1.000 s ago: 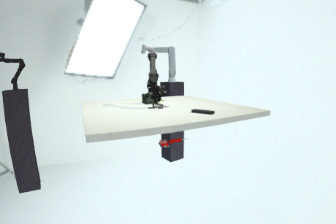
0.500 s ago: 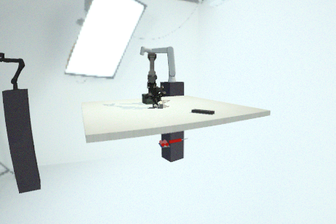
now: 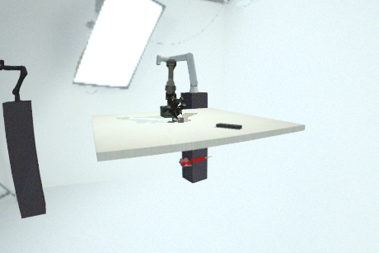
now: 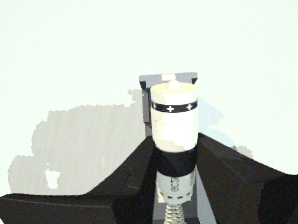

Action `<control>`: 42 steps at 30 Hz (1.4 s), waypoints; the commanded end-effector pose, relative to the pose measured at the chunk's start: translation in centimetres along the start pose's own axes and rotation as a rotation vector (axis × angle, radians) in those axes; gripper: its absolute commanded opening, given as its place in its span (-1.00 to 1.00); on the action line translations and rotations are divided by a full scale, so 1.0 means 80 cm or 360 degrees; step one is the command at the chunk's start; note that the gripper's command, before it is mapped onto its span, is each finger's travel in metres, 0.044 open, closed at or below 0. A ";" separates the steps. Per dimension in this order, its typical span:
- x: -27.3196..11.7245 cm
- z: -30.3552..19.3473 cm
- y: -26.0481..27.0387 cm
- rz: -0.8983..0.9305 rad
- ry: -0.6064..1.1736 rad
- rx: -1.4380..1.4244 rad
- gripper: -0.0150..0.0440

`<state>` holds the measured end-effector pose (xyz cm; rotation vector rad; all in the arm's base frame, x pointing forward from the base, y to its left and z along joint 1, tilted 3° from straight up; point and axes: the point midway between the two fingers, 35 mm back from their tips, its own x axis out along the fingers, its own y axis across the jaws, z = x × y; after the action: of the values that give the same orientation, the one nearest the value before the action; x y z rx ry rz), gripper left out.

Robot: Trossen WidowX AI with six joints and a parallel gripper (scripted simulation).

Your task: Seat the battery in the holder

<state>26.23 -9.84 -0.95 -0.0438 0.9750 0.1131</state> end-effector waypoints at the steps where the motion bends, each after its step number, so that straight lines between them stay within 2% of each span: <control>1: -0.003 -0.007 0.001 0.0002 0.0000 -0.0005 -0.23; 17: -0.009 -0.020 0.001 0.0008 0.0006 -0.0004 -0.23; 42: 0.003 -0.012 -0.001 0.0031 0.0251 0.0029 -0.23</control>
<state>25.97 -10.02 -1.01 -0.0422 1.0883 0.1251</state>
